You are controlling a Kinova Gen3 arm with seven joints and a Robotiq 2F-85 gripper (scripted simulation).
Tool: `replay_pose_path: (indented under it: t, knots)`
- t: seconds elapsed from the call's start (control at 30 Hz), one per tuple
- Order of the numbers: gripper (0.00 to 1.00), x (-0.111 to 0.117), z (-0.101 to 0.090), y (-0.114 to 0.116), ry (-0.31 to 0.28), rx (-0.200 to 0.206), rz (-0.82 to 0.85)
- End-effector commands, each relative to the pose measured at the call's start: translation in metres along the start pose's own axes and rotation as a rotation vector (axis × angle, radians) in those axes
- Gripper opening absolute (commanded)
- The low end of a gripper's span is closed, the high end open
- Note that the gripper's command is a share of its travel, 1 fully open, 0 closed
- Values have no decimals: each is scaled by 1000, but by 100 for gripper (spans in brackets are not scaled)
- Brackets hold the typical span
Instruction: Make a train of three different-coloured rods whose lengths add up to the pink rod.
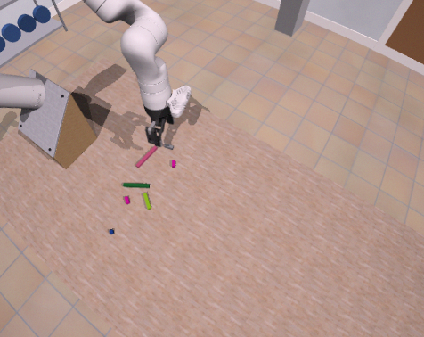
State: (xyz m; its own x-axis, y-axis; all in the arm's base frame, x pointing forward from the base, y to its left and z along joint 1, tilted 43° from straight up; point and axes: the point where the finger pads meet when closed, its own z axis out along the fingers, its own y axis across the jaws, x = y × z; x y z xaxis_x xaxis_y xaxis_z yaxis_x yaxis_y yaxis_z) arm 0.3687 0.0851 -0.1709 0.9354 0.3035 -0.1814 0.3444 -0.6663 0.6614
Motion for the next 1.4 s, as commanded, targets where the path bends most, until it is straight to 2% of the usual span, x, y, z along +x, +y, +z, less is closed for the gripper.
replay_pose_path:
  t: [0.0,1.37]
  knots:
    - [24,-2,-1,-5,-5,7,10]
    - [24,-2,3,-6,-5,6,12]
